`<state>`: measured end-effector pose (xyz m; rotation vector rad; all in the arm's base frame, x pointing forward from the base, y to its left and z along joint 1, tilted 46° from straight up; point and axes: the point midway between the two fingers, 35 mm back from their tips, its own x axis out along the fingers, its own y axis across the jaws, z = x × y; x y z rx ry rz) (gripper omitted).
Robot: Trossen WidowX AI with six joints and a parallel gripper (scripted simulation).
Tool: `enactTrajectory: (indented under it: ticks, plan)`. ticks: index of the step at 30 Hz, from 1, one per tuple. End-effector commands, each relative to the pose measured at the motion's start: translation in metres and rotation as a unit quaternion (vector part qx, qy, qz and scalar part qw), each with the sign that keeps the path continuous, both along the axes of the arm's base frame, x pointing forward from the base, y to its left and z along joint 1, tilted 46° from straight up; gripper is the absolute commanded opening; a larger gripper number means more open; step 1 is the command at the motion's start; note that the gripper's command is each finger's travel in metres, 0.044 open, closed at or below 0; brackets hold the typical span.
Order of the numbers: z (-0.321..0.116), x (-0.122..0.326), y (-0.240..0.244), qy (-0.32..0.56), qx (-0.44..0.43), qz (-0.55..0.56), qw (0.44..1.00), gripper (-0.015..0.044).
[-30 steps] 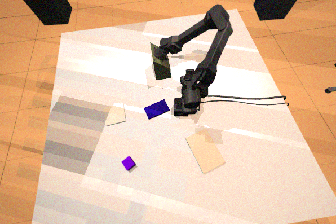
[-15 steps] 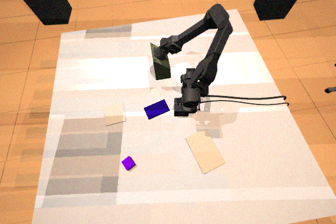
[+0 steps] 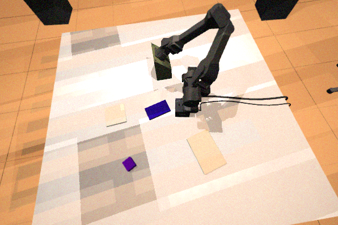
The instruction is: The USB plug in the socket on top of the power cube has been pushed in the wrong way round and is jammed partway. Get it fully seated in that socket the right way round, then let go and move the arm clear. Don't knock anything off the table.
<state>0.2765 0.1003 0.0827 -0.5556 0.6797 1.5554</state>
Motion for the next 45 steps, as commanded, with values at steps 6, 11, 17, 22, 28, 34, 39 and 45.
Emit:
enactTrajectory:
  ticks: [6, 11, 17, 22, 28, 34, 39, 45]
  plan:
    - [0.0053, 0.0019, -0.0055, -0.004, -0.001, 0.001, 1.000, 0.0000]
    - [0.0046, 0.0013, -0.0047, 0.003, -0.001, -0.005, 1.000, 0.0000]
    - [0.0038, 0.0008, -0.0039, 0.048, -0.007, -0.048, 0.998, 0.0000]
    - [0.0036, 0.0007, -0.0038, 0.097, -0.013, -0.097, 0.991, 0.0000]
    - [0.0036, 0.0007, -0.0037, 0.151, -0.021, -0.150, 0.977, 0.0000]
    - [0.0036, 0.0007, -0.0037, 0.205, -0.028, -0.204, 0.957, 0.0000]
    - [0.0036, 0.0007, -0.0037, 0.249, -0.034, -0.247, 0.936, 0.0000]
    - [0.0036, 0.0007, -0.0037, 0.300, -0.041, -0.298, 0.905, 0.0000]
